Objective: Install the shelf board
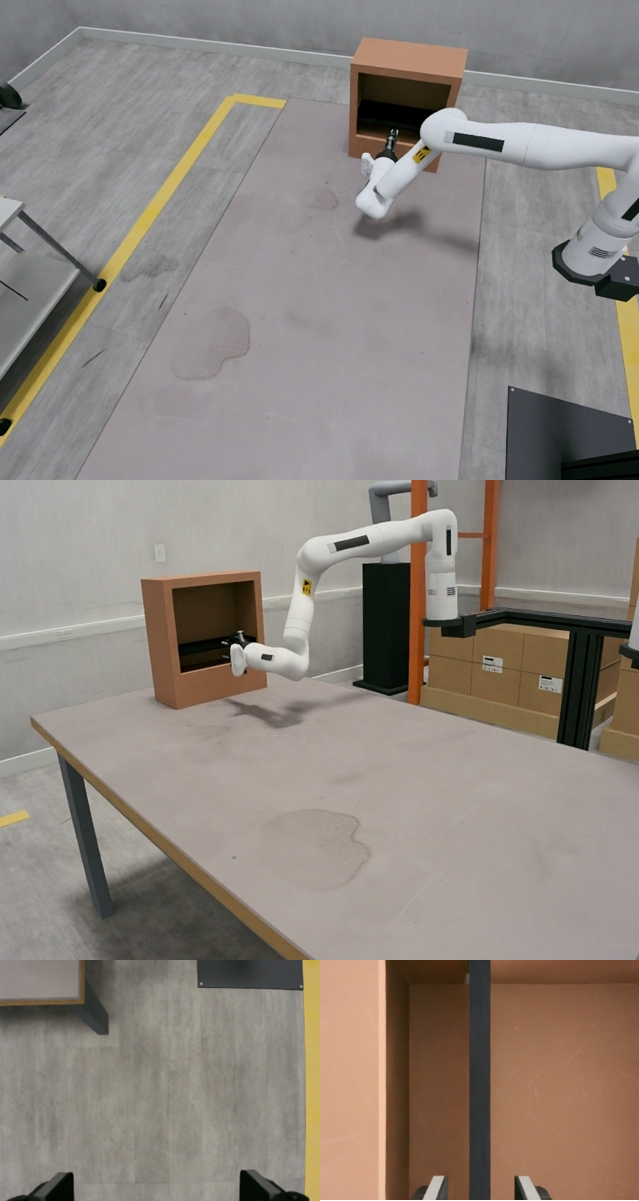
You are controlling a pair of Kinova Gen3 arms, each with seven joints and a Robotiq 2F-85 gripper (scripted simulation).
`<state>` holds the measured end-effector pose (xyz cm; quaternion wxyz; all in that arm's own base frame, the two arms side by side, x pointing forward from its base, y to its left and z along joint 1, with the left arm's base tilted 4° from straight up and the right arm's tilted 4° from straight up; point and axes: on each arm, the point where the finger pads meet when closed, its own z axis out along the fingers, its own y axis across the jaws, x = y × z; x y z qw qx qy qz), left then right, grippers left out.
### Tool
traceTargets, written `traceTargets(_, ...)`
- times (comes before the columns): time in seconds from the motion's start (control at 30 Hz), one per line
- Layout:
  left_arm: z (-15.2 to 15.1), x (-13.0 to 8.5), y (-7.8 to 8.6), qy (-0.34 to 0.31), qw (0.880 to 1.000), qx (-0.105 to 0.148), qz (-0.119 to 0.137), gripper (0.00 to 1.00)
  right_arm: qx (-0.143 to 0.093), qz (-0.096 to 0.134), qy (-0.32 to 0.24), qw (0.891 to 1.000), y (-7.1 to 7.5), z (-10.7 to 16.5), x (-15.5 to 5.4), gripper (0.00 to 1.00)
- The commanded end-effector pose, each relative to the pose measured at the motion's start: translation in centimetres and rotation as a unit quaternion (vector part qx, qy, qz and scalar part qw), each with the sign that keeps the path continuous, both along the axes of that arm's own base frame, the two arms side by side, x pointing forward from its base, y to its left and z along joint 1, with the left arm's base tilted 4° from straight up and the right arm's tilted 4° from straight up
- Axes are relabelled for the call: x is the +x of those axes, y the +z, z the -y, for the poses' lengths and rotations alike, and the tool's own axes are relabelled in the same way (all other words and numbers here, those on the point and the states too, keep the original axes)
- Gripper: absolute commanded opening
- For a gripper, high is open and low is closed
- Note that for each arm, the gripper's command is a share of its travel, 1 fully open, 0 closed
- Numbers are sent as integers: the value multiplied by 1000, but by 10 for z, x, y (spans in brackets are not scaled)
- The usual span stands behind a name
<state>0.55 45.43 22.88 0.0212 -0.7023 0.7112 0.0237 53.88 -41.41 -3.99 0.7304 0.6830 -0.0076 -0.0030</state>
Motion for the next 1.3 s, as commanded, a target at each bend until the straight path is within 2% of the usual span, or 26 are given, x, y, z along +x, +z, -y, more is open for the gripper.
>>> traceTargets(0.0, 0, 0, 1, 0, 1000, 1, 0, 1000, -1, 1, 0, 1000, 1, -9, 1, 430)
traceTargets(0.3, 0, 0, 1, 0, 1000, 1, 0, 1000, -1, 1, 0, 1000, -1, -35, 1, 430)
traceTargets(0.53, 0, 0, 1, 0, 1000, 1, 0, 1000, -1, 1, 0, 1000, -1, -42, 1, 430)
traceTargets(1.03, 0, 0, 1, 0, 1000, 1, 0, 1000, -1, 1, 0, 1000, -1, -46, 1, 430)
traceTargets(1.27, 0, 0, 1, 0, 1000, 1, 0, 1000, -1, 1, 0, 1000, 8, -47, 1, 430)
